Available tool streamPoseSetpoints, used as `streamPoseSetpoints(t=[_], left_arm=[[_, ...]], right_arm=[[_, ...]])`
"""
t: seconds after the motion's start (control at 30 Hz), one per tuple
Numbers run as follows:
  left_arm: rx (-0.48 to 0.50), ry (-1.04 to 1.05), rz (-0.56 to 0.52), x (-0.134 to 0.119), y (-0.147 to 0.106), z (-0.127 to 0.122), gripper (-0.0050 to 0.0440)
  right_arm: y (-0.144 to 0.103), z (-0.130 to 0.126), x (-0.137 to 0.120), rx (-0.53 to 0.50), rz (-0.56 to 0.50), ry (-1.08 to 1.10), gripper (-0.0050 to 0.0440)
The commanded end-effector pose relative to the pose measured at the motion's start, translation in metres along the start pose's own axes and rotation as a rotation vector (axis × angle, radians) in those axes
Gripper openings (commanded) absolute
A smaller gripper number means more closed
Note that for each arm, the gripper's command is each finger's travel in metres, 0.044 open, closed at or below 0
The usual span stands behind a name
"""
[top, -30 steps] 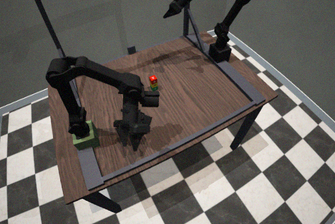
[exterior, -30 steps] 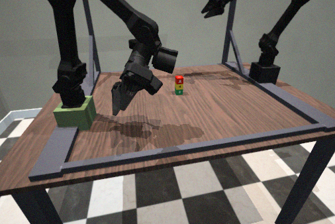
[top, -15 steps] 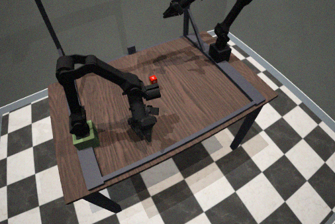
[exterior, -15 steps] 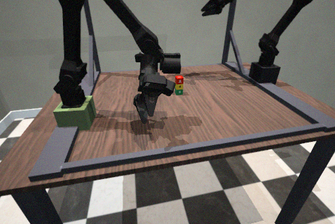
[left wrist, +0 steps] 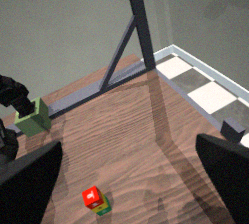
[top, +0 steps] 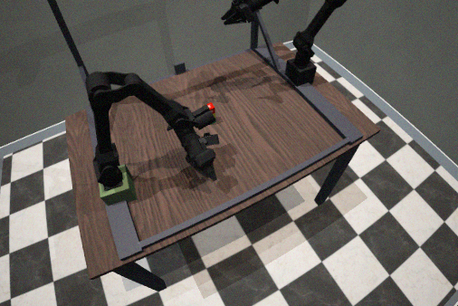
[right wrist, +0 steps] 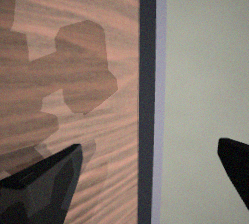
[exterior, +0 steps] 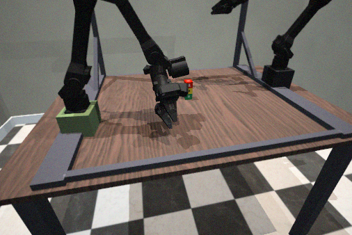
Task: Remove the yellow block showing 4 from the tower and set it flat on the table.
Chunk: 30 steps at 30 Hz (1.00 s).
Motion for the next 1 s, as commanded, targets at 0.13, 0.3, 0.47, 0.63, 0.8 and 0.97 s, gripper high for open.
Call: streamPoseSetpoints(t=[0.13, 0.3, 0.47, 0.63, 0.8, 0.97], left_arm=[[0.036, -0.045, -0.063, 0.001, -0.005, 0.007, 0.0400], [0.064, -0.080, -0.105, 0.000, -0.007, 0.012, 0.0400], [0.085, -0.106, -0.137, 0.000, -0.008, 0.016, 0.0400], [0.106, -0.132, -0.170, -0.001, -0.010, 0.020, 0.0400], [0.123, -0.153, -0.199, -0.002, -0.011, 0.023, 0.0400], [0.143, -0.178, -0.233, -0.003, -0.013, 0.026, 0.0400]], right_arm=[[-0.006, 0.029, 0.013, 0.015, -0.138, 0.073, 0.0400], [-0.016, 0.052, 0.021, 0.043, -0.255, 0.139, 0.0400], [-0.025, 0.069, 0.026, 0.071, -0.344, 0.190, 0.0400], [-0.035, 0.085, 0.030, 0.107, -0.431, 0.240, 0.0400], [-0.045, 0.098, 0.031, 0.143, -0.505, 0.283, 0.0400], [-0.057, 0.112, 0.031, 0.190, -0.588, 0.330, 0.0400]])
Point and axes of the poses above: on each arm, the point midway between the two fingers, 35 mm back from their tips, its own y axis out along the fingers, its own z axis across the jaws, x = y × z, the point moved 5 cm from there along -y, back along the fingers, and after that the axes turned 3 degrees about y, right-handed, at the moved point
